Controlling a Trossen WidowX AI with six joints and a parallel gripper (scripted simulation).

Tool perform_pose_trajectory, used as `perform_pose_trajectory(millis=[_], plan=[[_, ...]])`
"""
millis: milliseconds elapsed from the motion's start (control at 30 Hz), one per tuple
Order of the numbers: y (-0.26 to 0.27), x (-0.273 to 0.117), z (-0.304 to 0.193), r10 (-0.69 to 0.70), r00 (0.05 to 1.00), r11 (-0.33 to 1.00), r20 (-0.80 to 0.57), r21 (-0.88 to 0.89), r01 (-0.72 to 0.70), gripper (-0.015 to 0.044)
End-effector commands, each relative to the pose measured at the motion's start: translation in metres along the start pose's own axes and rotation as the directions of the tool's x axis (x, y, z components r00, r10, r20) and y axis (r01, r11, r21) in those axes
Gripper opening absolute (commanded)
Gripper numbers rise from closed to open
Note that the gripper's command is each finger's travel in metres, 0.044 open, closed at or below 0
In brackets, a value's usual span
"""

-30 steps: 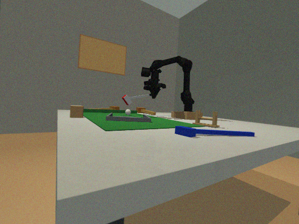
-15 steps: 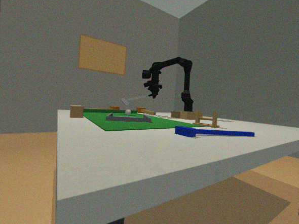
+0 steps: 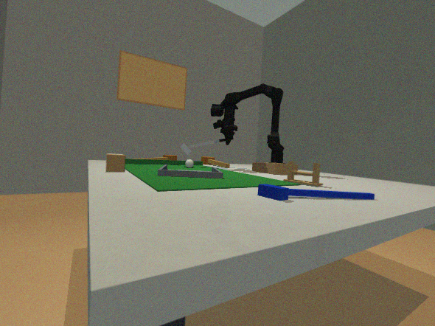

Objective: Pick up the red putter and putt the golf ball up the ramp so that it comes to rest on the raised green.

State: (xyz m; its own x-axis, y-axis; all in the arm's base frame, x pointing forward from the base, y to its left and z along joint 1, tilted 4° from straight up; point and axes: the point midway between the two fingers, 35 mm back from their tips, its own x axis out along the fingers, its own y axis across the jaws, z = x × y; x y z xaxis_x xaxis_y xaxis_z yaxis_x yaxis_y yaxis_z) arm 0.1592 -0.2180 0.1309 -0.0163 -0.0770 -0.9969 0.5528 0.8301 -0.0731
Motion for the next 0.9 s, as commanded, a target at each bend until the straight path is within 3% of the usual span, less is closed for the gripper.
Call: perform_pose_trajectory(millis=[0,867], plan=[[-0.001,0.015,-0.001,-0.002,1.0,1.0,-0.002,0.008,0.002,0.0],[-0.001,0.059,-0.002,-0.002,1.0,1.0,-0.002,0.008,0.002,0.0]])
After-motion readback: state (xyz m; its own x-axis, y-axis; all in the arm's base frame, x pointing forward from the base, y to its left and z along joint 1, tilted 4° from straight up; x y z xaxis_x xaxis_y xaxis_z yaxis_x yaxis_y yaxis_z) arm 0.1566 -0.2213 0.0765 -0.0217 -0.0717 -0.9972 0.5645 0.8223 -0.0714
